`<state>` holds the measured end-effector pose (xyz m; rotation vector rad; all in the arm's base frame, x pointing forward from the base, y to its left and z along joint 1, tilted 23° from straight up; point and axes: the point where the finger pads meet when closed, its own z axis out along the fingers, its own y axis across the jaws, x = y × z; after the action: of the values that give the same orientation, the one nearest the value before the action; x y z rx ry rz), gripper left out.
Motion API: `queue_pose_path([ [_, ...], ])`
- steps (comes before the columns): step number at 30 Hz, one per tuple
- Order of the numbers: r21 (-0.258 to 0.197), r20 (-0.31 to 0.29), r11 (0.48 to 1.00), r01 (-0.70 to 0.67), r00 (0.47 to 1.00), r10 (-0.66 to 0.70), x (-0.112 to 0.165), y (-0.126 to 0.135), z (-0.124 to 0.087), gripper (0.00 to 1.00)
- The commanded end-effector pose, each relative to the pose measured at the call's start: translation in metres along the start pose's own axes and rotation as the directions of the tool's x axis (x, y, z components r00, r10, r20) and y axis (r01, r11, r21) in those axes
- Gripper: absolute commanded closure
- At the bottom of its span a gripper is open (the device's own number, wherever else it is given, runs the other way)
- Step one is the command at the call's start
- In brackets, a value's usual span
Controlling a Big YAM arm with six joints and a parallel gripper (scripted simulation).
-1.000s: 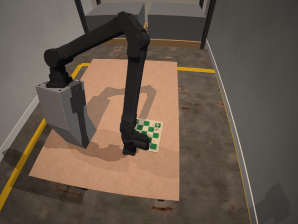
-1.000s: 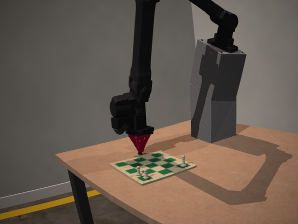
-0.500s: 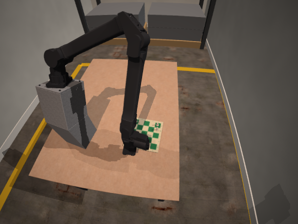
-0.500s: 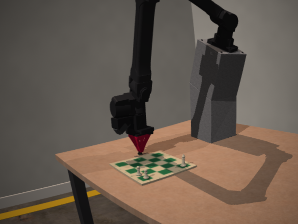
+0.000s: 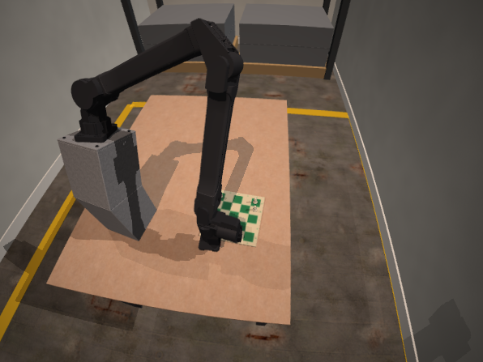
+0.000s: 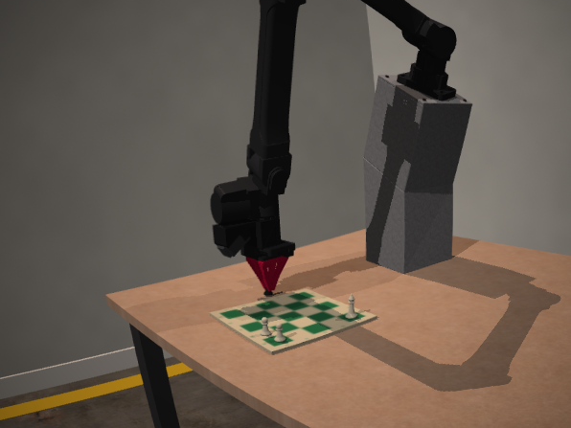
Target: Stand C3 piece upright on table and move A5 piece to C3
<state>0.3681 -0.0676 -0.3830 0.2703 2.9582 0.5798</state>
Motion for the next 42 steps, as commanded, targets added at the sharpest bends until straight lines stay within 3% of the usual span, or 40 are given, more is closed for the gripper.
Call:
queue_pose_path([
  [1, 0.003, 0.014, 1.000, -0.011, 1.000, 0.011, -0.0048, -0.0093, -0.0044, 1.00],
  [42, 0.004, 0.018, 1.000, -0.005, 1.000, 0.005, -0.0077, -0.0037, 0.0009, 1.00],
])
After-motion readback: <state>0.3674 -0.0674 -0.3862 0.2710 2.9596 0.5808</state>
